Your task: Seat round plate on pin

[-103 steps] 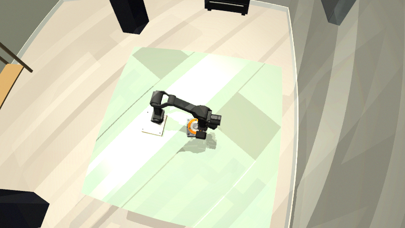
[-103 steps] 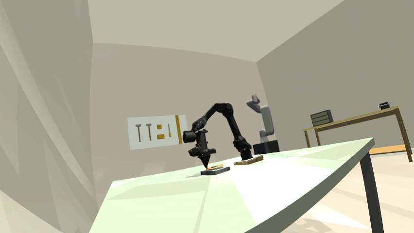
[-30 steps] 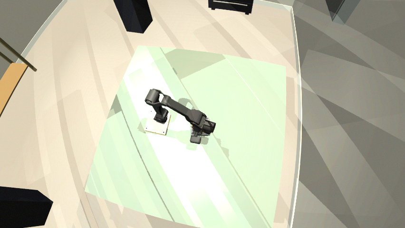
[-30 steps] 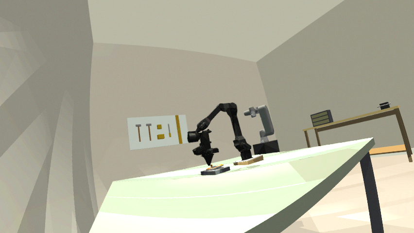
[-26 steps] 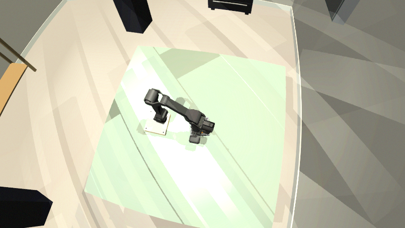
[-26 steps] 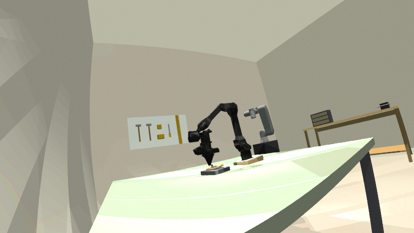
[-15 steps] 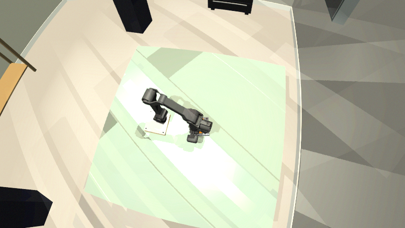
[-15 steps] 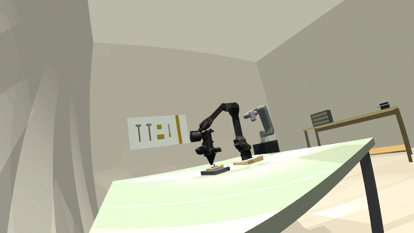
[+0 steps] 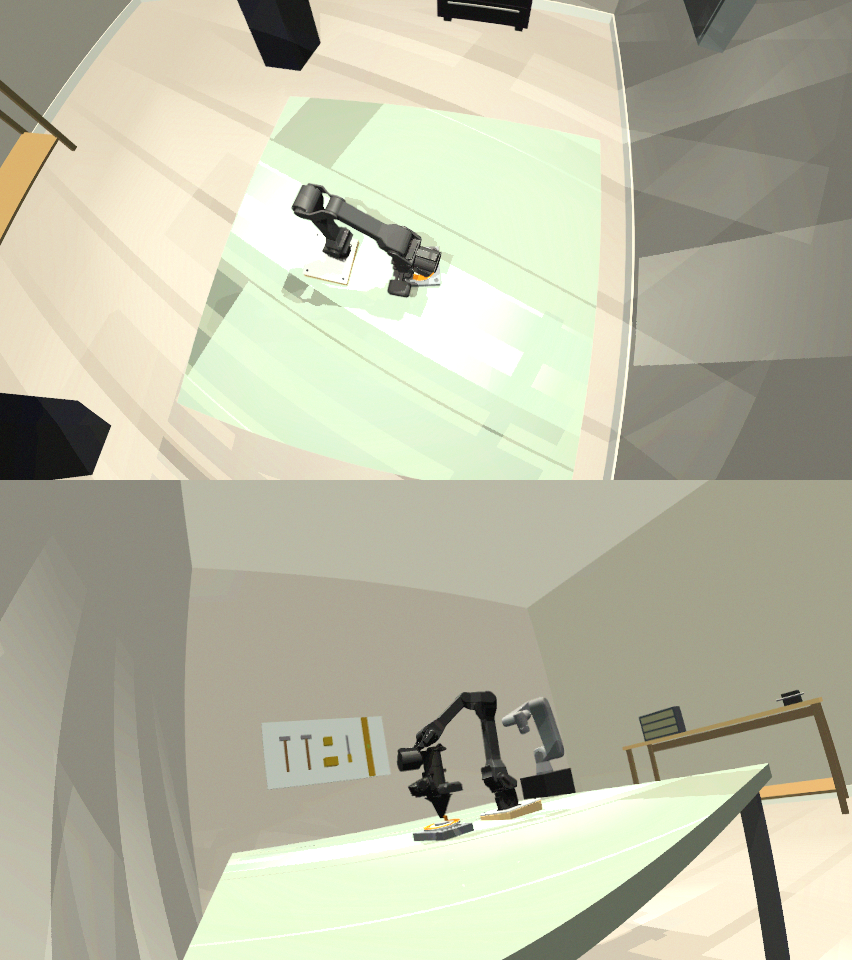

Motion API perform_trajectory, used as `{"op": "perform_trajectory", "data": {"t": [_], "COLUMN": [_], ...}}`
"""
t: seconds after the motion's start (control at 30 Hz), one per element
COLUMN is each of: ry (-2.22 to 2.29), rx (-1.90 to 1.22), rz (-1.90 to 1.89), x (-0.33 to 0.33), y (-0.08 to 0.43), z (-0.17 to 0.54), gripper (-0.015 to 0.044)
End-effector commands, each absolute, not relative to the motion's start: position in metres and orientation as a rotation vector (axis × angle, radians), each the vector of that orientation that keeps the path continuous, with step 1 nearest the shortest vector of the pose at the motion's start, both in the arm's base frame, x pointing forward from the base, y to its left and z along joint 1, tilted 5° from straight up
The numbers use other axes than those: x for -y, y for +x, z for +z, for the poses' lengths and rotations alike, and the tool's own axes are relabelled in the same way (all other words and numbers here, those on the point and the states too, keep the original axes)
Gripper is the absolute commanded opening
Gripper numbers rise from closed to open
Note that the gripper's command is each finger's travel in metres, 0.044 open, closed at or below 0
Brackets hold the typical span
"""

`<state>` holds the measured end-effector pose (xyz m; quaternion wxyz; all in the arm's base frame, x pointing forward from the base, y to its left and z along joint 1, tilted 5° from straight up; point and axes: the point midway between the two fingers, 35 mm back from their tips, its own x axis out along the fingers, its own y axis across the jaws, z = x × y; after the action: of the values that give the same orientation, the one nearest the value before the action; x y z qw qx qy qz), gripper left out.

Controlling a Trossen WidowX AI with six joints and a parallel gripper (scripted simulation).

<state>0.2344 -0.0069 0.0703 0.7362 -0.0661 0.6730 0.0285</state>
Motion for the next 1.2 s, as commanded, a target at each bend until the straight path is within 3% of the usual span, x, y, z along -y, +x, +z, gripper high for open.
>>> {"op": "perform_trajectory", "data": {"t": [0.0,0.87,1.17], "ry": [-0.140,-0.139,-0.139], "rx": [-1.486,-1.487,-1.487], "rz": [0.062,0.063,0.063], "x": [0.004,-0.009,-0.011], "y": [0.228,0.215,0.212], "z": [0.069,0.067,0.103], "gripper": [0.0000,0.0000,0.0000]}}
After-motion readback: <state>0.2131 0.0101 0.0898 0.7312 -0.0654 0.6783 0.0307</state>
